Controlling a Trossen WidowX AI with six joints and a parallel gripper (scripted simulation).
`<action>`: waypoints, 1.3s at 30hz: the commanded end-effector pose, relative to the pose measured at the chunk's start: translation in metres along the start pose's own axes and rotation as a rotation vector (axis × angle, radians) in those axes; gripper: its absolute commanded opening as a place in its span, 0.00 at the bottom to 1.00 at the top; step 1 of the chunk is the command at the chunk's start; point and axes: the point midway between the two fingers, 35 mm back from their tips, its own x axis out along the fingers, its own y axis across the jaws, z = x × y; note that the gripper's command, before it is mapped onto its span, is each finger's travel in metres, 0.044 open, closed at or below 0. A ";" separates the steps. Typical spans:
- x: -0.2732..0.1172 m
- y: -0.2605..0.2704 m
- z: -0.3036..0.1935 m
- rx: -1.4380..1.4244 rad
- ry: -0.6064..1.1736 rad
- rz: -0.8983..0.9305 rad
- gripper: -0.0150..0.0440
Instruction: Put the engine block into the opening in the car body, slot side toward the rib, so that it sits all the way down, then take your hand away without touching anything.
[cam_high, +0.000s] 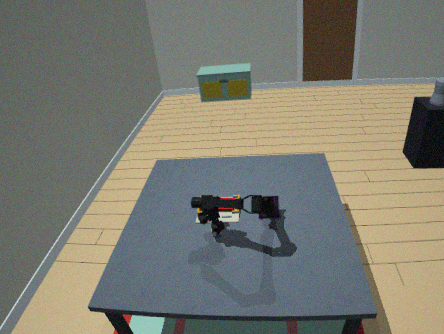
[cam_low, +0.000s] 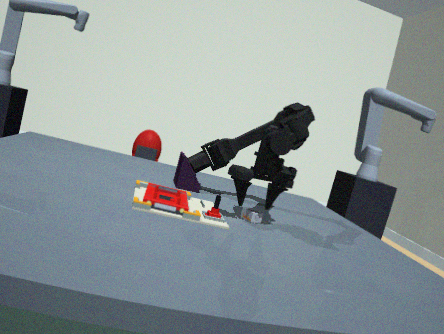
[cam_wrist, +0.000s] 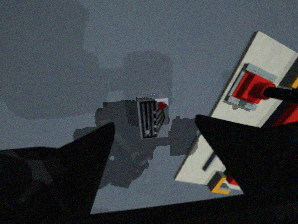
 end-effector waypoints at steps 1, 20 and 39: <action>0.007 0.001 -0.001 0.004 0.002 0.005 1.00; 0.019 0.001 -0.001 0.004 0.002 0.006 0.56; -0.008 -0.002 0.003 0.007 -0.006 -0.008 0.25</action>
